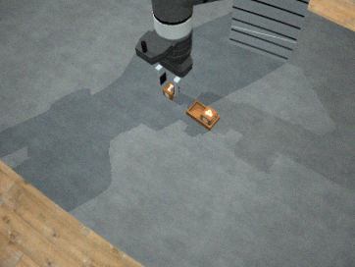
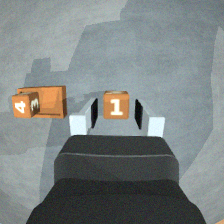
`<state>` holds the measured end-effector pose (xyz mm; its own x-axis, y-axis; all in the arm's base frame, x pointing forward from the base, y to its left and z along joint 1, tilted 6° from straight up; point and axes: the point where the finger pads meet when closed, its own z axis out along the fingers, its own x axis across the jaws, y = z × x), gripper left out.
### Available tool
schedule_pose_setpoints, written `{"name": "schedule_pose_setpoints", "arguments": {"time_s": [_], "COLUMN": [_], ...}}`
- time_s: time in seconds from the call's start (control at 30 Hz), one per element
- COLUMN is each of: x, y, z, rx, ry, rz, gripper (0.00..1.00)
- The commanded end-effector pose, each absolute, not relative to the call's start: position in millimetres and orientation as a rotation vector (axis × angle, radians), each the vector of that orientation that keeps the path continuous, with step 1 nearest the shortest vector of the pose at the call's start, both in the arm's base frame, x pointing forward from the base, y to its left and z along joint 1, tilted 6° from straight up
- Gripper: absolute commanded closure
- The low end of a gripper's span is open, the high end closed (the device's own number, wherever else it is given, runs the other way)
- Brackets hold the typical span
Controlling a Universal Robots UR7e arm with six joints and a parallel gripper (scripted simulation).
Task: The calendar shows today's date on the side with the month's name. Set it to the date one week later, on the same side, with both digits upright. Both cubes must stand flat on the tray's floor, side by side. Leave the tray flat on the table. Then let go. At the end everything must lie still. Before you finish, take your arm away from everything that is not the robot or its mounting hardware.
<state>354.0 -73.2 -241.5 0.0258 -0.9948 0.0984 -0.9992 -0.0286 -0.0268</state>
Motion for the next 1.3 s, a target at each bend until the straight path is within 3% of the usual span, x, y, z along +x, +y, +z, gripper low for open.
{"name": "schedule_pose_setpoints", "arguments": {"time_s": [0.0, 0.97, 1.0, 1.27], "x": [354.0, 352.4, 352.4, 352.4], "y": [-72.0, -67.0, -67.0, -67.0], "z": [-226.7, -176.1, -176.1, -176.1], "rx": [2.214, 2.214, 2.214, 2.214], "ry": [-2.154, -2.154, -2.154, -2.154], "rz": [0.141, 0.141, 0.141, 0.141], "gripper": [0.13, 0.13, 0.00, 0.00]}}
